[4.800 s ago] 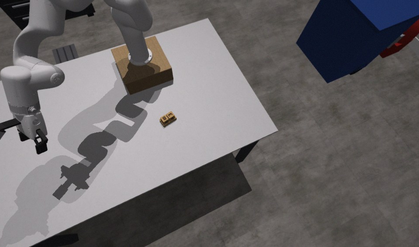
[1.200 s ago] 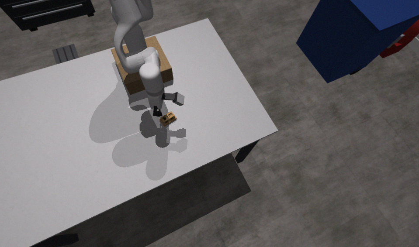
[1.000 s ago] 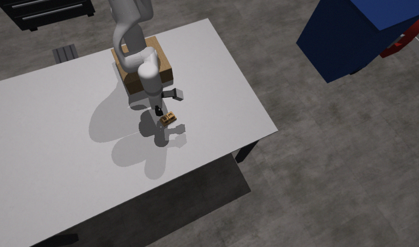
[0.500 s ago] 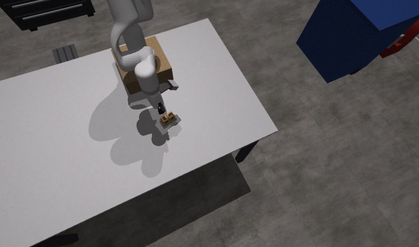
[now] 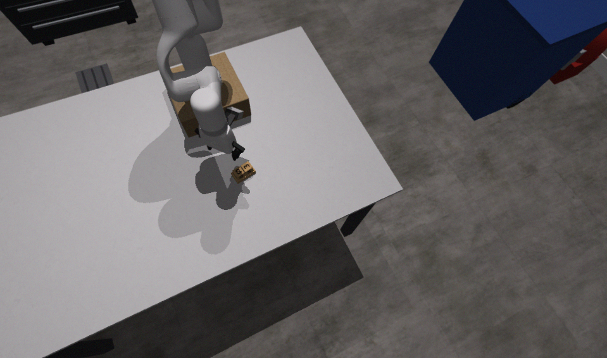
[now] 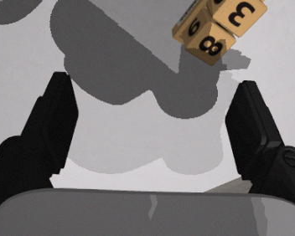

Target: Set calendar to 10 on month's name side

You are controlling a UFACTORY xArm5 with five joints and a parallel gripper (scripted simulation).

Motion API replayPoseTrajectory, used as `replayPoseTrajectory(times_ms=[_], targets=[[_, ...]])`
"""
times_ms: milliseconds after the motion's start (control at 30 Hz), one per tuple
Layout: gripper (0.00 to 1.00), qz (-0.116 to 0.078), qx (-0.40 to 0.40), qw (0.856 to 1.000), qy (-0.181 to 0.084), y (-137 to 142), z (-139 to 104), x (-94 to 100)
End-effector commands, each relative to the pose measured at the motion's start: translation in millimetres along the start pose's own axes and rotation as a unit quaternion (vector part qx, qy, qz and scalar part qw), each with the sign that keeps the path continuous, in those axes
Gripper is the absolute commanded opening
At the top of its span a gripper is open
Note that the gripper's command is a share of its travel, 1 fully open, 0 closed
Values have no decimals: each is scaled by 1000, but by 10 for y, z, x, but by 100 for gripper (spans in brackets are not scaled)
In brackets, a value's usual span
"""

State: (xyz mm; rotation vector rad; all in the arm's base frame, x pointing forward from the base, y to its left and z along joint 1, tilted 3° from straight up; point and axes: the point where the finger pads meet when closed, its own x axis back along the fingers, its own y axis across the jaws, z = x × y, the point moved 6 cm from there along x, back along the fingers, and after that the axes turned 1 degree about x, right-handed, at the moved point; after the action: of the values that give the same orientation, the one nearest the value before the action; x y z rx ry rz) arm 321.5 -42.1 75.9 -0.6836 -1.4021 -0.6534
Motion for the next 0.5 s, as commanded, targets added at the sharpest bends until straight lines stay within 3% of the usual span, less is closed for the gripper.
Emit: replayPoseTrajectory(times_ms=[0, 200, 467], targets=[[100, -2, 71, 998, -2, -29, -5, 1], [100, -2, 151, 989, -2, -72, 0, -10], [100, -2, 169, 986, -2, -82, 1, -12]])
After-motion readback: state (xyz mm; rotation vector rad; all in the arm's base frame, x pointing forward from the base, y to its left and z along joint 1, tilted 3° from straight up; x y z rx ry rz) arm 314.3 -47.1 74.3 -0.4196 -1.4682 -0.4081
